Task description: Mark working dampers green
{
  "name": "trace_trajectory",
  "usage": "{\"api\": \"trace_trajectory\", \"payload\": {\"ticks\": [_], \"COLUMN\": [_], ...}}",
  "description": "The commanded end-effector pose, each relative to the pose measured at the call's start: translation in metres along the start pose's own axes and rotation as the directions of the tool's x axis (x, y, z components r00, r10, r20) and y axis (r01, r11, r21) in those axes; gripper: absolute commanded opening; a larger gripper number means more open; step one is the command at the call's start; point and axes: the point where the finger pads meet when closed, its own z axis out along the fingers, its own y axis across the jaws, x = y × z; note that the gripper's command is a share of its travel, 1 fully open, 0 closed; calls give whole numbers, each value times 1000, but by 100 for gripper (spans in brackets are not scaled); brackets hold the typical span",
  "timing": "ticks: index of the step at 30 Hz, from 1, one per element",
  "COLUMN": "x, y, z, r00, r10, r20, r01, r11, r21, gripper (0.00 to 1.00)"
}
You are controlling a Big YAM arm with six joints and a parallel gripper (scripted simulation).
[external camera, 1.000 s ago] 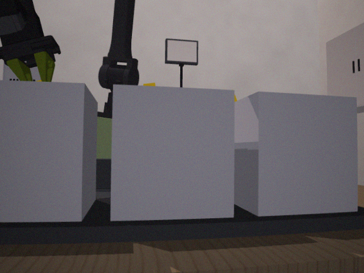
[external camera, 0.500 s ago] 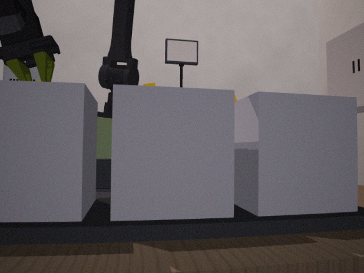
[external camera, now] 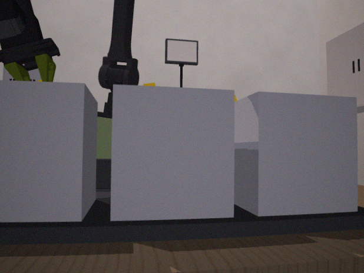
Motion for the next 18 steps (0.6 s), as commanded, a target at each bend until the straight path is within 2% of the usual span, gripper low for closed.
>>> {"api": "trace_trajectory", "payload": {"ticks": [1,5,18], "x": [-20,-20,-21], "y": [-3,-3,-3], "z": [-25,-25,-27], "r00": [998,998,998], "r10": [-27,-27,-28], "r20": [50,49,52], "r01": [26,25,26], "r11": [999,999,999], "r21": [24,24,25], "gripper": [29,36,36]}}
